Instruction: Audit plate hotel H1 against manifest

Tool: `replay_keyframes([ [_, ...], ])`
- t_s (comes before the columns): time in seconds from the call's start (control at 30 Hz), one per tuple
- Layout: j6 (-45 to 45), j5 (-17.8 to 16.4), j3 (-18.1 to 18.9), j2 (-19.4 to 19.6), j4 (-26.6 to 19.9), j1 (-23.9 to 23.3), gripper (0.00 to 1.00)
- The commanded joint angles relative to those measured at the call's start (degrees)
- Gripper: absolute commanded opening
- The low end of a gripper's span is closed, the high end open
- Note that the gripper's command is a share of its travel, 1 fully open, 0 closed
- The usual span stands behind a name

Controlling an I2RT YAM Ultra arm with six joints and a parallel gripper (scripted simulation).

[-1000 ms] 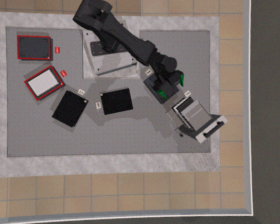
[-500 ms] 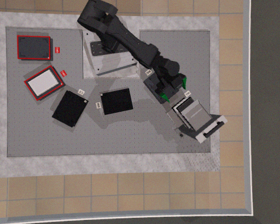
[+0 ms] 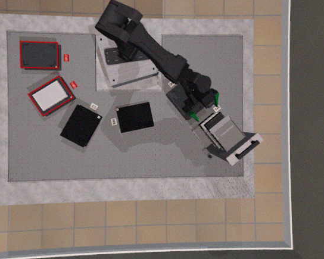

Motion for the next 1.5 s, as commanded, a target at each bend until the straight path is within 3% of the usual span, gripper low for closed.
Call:
replay_keyframes([
  [0.0, -0.3, -0.1, 1.2, -0.2, 1.0, -0.1, 1.00],
  [0.87, -1.3, -1.8, 7.6, 6.6, 1.7, -2.2, 1.00],
  [1.37, -1.3, -1.9, 7.6, 6.6, 1.7, -2.2, 1.00],
  [1.4, -1.3, -1.9, 7.6, 6.6, 1.7, -2.2, 0.86],
  [1.47, -1.3, -1.9, 7.6, 6.6, 1.7, -2.2, 0.86],
])
